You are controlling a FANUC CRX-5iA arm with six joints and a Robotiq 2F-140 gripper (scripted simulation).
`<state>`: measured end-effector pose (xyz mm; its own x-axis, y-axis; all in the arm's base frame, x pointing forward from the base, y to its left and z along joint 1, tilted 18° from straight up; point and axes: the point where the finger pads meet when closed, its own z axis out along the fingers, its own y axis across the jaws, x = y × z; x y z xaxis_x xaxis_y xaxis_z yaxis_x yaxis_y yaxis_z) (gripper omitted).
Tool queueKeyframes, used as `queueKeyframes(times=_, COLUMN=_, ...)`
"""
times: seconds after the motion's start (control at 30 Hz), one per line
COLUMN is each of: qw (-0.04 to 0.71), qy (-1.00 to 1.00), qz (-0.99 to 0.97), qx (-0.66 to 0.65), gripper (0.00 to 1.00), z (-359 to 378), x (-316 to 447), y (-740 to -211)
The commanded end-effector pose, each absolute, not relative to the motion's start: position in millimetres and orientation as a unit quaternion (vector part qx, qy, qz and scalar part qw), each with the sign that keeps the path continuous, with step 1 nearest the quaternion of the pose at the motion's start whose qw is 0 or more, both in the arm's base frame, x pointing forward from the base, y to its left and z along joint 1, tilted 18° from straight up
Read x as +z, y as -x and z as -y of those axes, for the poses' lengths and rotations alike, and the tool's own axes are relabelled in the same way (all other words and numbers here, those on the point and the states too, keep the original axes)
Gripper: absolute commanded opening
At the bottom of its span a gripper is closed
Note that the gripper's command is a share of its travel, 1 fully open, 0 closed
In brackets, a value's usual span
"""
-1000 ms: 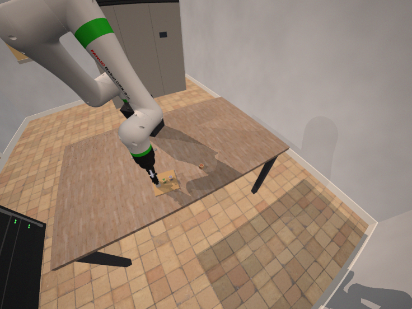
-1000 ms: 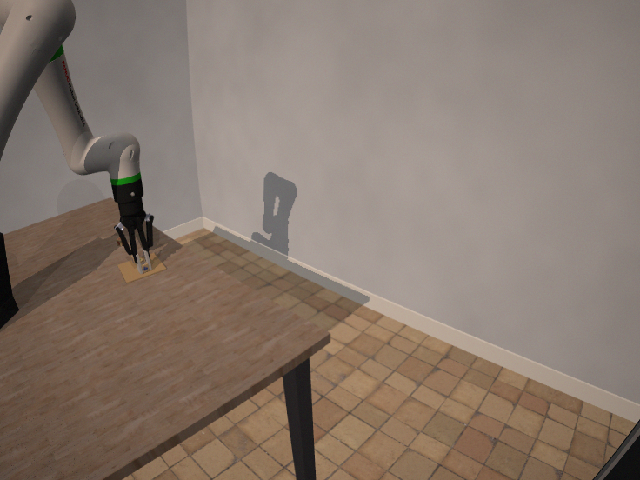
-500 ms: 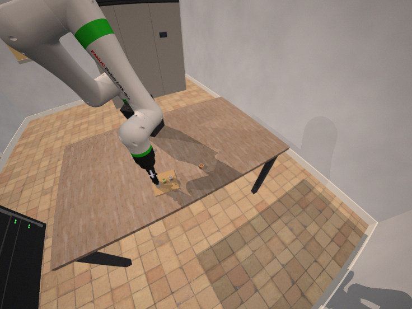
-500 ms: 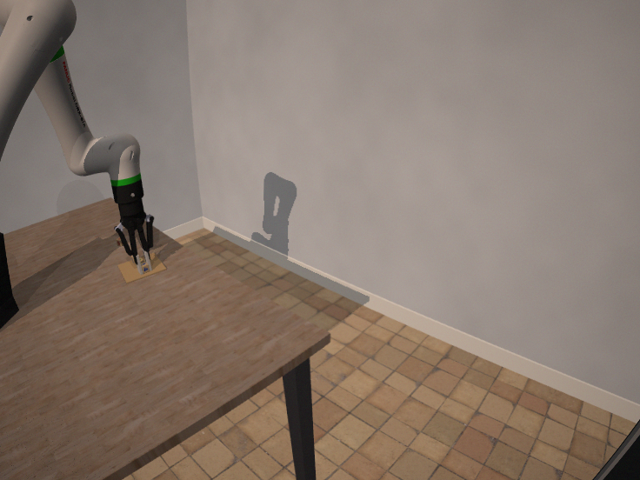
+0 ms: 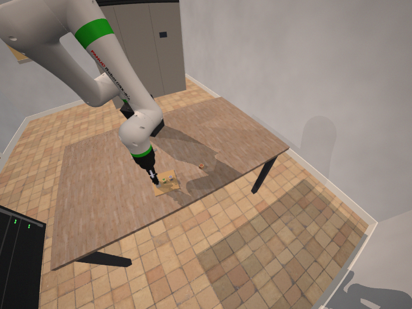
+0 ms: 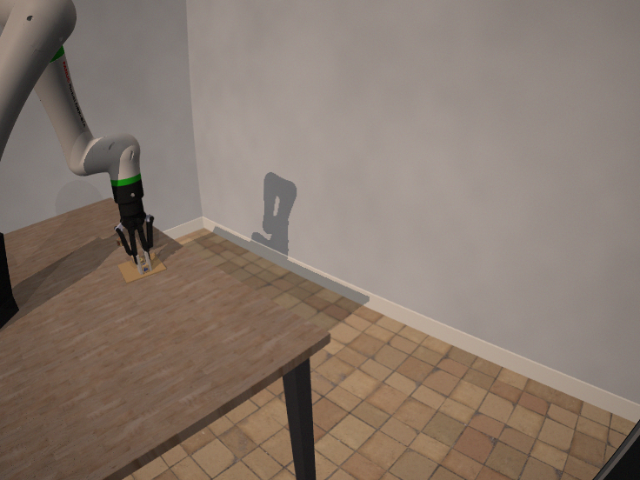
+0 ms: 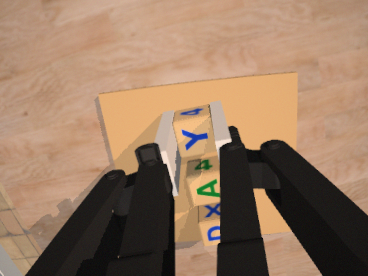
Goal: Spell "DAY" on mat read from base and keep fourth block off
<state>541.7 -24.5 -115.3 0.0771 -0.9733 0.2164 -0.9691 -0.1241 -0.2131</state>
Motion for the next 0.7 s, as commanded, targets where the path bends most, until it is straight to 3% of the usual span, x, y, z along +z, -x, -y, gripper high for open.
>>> queueKeyframes(times=0.0, qw=0.007, qy=0.734, qz=-0.662, qx=-0.154, gripper=0.13, z=24.5, x=-115.2, y=-541.8)
queueKeyframes(times=0.67, qw=0.007, qy=0.734, qz=-0.662, qx=-0.154, gripper=0.15, z=24.5, x=-115.2, y=-541.8)
